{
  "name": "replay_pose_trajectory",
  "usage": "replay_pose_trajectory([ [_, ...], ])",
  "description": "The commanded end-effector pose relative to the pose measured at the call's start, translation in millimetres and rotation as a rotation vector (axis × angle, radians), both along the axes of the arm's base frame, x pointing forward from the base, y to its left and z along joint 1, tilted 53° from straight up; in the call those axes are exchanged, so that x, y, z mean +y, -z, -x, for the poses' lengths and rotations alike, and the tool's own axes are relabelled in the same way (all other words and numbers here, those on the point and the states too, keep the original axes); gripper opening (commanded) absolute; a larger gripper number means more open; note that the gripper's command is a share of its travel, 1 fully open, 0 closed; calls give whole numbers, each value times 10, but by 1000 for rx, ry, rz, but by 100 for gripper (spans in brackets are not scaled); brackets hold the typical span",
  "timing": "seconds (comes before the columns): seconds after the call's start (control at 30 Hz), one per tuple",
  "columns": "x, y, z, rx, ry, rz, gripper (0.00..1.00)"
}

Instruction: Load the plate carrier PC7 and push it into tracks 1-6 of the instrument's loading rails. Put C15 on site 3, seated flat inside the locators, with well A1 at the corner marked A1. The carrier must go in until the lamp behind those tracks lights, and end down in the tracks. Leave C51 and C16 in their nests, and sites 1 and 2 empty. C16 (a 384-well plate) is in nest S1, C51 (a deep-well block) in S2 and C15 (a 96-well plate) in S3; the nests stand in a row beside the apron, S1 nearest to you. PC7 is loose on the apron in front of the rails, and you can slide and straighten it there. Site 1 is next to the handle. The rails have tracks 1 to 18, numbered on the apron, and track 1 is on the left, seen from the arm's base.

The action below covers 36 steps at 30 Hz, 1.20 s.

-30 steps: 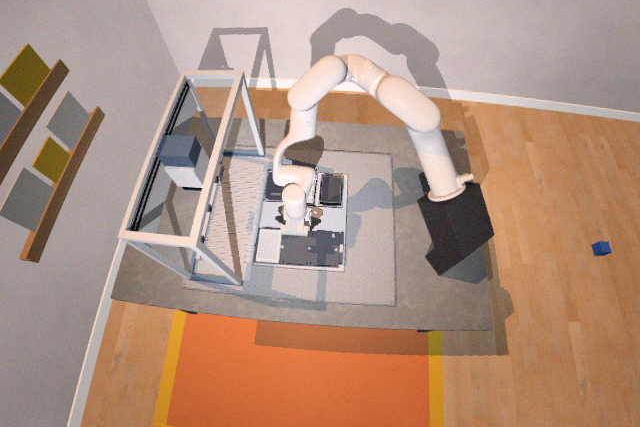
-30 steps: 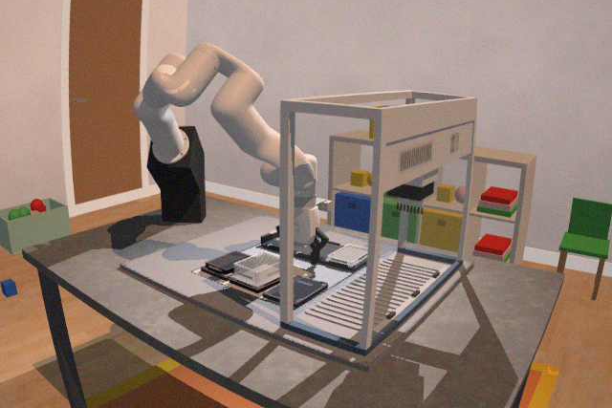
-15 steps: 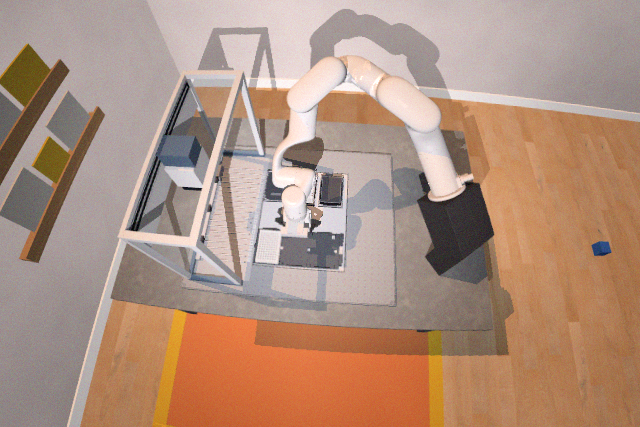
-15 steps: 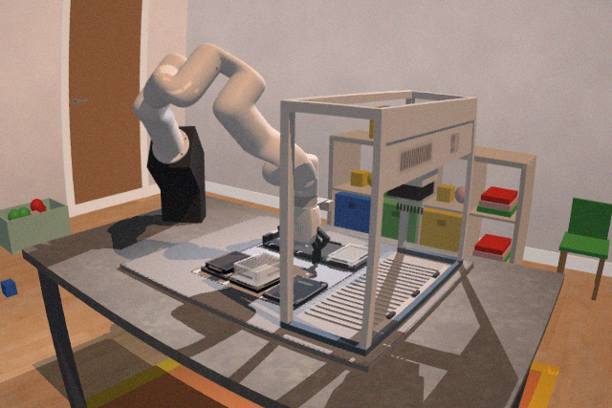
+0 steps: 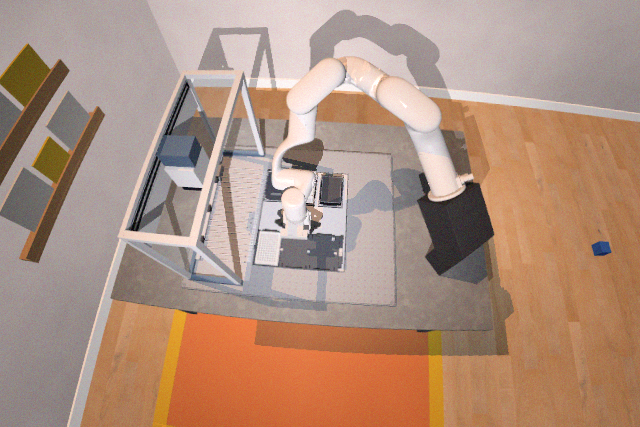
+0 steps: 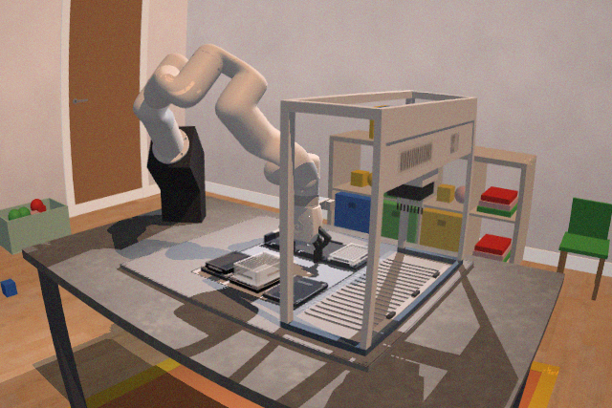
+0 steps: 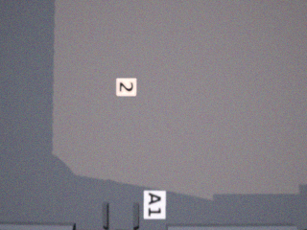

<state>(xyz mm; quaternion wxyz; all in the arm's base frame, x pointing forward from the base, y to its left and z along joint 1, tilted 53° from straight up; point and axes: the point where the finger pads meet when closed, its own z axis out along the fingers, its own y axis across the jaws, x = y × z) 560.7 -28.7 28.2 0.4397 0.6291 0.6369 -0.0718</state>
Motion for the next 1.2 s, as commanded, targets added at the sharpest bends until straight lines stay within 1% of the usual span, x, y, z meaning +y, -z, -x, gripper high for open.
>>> replay_pose_trajectory([
  [0.0, 29, 7, -9, -2, -2, -1, 100],
  [1.17, 117, 84, -31, -2, -2, -1, 100],
])
